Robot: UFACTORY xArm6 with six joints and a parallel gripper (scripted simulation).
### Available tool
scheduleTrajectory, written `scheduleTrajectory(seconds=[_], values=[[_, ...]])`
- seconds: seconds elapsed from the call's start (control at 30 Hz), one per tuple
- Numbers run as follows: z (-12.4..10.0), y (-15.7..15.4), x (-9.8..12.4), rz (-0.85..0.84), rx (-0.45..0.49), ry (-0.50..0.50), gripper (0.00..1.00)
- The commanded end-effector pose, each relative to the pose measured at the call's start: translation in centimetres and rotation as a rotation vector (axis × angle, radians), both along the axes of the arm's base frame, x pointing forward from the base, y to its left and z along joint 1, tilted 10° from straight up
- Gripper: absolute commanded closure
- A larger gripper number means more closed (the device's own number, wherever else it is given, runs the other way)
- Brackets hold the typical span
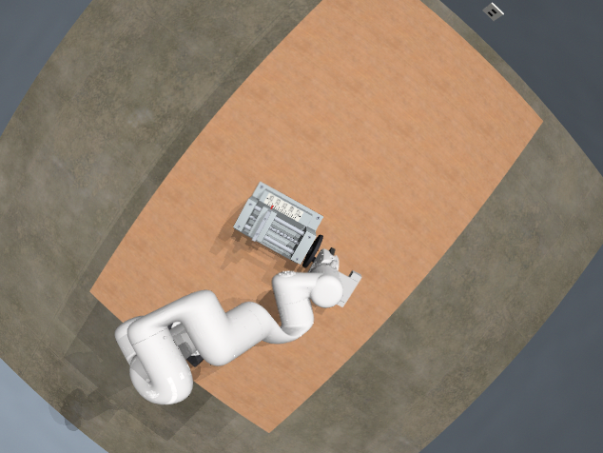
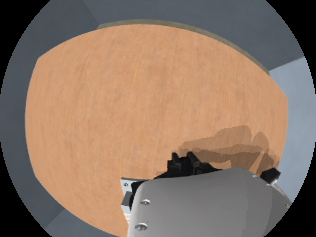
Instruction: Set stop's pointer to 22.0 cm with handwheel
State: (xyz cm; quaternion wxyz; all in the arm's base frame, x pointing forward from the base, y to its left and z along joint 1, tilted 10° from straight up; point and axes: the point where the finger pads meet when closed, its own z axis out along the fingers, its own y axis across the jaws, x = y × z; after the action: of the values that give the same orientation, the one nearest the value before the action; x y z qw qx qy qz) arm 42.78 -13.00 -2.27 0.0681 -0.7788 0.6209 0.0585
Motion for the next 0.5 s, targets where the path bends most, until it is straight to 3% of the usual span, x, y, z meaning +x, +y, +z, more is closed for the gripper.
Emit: scheduleTrajectory(seconds=[0.0, 0.47], values=[[-0.3, 0.2, 0.9, 0.0, -0.001, -0.004, 0.94], [-0.4, 0.8, 3.3, 0.0, -0.001, -0.004, 0.94]])
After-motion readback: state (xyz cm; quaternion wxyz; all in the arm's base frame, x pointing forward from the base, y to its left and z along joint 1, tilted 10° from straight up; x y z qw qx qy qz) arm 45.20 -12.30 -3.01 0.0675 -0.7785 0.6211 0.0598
